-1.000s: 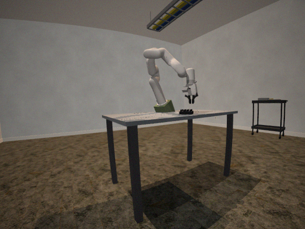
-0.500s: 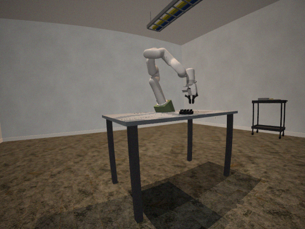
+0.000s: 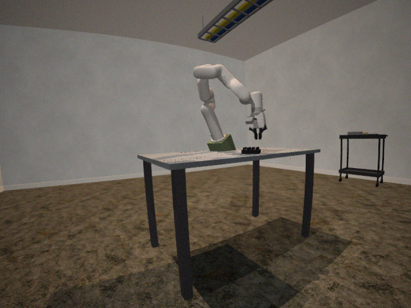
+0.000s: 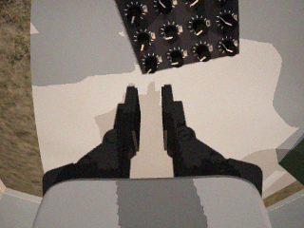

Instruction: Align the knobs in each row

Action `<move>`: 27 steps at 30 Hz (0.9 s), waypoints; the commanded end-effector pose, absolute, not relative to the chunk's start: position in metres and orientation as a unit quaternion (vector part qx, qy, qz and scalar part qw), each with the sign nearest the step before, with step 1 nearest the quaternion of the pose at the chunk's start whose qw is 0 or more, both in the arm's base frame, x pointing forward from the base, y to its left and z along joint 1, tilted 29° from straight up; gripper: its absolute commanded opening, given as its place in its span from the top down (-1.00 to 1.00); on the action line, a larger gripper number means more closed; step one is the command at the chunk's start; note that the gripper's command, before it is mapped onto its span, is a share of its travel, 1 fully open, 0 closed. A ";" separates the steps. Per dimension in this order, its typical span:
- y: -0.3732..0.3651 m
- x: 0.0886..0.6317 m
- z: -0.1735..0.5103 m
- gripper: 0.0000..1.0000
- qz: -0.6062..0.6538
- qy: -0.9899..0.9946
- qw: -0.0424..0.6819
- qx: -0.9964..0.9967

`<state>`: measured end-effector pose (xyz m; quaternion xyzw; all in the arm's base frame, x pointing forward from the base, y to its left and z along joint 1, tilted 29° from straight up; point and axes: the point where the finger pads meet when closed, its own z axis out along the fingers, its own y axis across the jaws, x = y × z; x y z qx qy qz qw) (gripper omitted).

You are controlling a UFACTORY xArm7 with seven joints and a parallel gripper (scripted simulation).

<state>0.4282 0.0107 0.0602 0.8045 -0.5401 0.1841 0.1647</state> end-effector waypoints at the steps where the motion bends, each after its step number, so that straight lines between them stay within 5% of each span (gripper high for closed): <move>1: 0.012 0.429 0.061 0.61 0.185 -0.540 0.163 0.805; 27: 0.004 0.431 0.045 0.61 0.185 -0.540 0.163 0.805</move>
